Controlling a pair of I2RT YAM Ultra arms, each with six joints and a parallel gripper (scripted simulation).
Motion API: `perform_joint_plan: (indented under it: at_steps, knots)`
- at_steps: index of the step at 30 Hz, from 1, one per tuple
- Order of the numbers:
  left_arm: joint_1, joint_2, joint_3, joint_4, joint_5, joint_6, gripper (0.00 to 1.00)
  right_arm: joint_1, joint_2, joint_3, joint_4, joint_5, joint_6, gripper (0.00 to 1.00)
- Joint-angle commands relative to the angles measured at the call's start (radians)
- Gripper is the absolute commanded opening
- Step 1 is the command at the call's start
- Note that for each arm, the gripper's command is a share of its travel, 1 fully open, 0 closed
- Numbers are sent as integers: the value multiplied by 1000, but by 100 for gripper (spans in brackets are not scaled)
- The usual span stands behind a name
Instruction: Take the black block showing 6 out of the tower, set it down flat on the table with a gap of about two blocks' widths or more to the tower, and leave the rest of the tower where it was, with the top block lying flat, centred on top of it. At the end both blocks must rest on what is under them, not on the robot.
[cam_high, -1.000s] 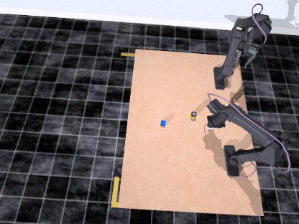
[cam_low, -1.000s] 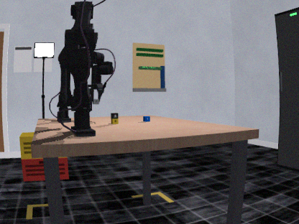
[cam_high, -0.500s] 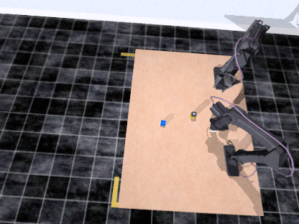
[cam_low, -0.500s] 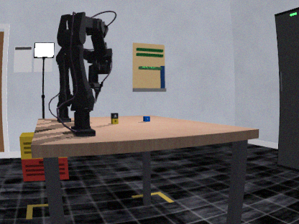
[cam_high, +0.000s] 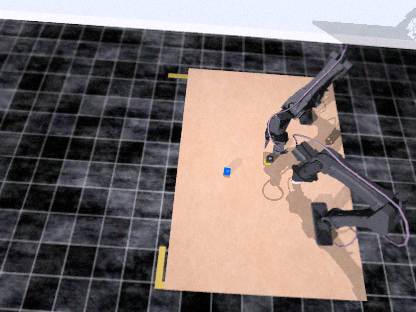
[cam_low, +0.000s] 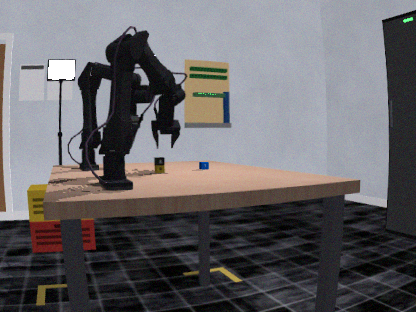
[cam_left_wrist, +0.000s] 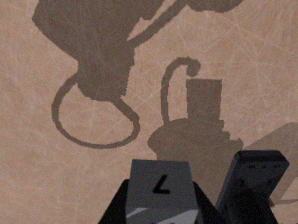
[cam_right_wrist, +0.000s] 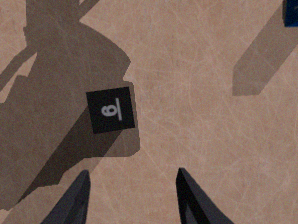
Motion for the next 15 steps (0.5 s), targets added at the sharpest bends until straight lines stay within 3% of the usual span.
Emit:
perform_joint_plan:
  at_steps: [1, 15]
  knots:
    - [-4, -30, -6, 2, -2, -2, 27, 15, 47, -17, 78, -80, -120, 55]
    - [-9, -39, 21, -26, -3, -6, 27, 23, 81, -15, 77, -87, -129, 55]
